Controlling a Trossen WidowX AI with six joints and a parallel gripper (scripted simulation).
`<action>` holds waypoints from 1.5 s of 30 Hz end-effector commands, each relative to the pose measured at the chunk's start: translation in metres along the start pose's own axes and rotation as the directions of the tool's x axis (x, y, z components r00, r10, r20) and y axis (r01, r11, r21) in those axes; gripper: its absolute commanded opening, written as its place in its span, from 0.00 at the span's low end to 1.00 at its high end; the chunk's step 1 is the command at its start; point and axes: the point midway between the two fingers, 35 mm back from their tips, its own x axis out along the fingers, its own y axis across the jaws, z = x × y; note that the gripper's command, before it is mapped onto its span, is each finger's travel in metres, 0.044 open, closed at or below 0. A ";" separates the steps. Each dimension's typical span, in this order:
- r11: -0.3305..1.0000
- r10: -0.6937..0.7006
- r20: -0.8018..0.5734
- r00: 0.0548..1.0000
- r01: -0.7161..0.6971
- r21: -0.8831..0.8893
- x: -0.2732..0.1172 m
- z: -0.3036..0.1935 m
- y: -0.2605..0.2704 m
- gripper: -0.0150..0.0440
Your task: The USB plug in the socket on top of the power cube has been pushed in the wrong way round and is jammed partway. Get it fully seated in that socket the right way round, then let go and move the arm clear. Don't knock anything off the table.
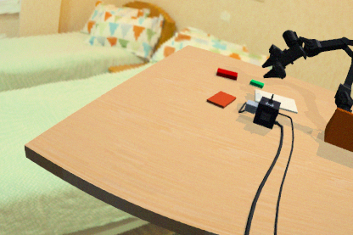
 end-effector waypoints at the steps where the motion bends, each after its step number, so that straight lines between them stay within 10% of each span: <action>1: 0.961 0.202 -0.068 0.977 -0.211 -0.180 0.010 0.041 0.061 1.00; 12: 0.670 0.394 -0.360 0.846 -0.532 -0.517 -0.015 0.088 0.195 1.00; 22: 0.245 0.202 -0.655 0.728 -0.685 -0.686 -0.064 0.086 0.278 1.00; 45: 0.239 0.197 -0.658 0.727 -0.687 -0.687 -0.057 0.079 0.280 1.00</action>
